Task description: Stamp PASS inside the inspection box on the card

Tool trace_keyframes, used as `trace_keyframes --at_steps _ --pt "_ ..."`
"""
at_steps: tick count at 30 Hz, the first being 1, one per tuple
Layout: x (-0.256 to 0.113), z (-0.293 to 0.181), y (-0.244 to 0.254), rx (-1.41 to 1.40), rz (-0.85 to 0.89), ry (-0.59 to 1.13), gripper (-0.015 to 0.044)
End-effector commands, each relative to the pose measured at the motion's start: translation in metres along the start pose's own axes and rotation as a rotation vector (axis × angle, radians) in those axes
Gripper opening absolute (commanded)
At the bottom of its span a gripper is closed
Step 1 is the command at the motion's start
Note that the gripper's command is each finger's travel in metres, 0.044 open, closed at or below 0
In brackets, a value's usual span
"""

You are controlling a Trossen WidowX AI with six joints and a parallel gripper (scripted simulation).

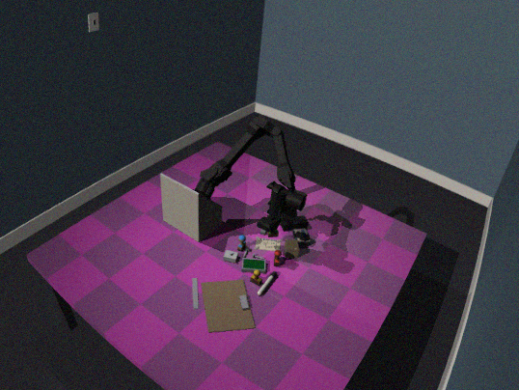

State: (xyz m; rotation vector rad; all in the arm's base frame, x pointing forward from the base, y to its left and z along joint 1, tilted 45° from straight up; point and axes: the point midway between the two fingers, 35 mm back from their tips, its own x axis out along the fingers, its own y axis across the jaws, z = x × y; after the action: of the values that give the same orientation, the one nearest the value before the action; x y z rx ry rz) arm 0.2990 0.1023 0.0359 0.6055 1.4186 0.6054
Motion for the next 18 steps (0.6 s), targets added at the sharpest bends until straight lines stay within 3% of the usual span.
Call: trace_keyframes --at_steps 1,18 --pt "0.003 0.0 0.0 0.004 -0.001 0.0 0.0" --pt "0.014 0.0 -0.001 0.004 -0.002 0.0 0.0"
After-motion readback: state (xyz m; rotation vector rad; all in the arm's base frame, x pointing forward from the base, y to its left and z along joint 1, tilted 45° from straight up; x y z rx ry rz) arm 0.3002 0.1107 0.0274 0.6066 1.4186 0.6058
